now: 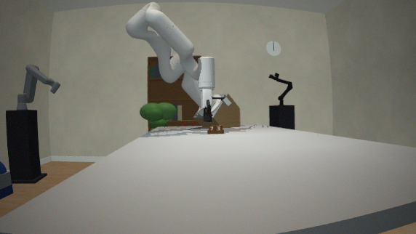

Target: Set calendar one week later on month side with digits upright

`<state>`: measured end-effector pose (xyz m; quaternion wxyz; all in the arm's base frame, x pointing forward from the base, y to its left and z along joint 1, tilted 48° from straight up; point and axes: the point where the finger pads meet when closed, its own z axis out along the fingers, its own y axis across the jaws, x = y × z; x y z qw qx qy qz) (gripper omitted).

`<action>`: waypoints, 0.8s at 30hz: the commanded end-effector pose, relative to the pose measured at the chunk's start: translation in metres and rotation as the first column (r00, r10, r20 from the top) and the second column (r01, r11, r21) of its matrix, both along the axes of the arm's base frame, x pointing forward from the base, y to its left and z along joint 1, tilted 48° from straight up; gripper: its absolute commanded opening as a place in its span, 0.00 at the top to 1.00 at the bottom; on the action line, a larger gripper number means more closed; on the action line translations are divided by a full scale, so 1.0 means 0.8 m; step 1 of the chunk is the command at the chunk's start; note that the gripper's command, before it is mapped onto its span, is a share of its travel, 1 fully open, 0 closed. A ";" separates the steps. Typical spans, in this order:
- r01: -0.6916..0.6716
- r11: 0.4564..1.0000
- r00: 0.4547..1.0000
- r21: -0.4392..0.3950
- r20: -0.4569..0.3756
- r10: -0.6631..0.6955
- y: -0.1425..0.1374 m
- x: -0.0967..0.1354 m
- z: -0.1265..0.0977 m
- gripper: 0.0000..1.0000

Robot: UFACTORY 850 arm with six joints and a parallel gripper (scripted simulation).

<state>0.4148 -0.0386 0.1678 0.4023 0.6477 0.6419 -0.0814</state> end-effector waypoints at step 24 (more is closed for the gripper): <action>0.000 1.000 1.000 0.000 0.001 0.000 0.012 0.050 0.021 0.00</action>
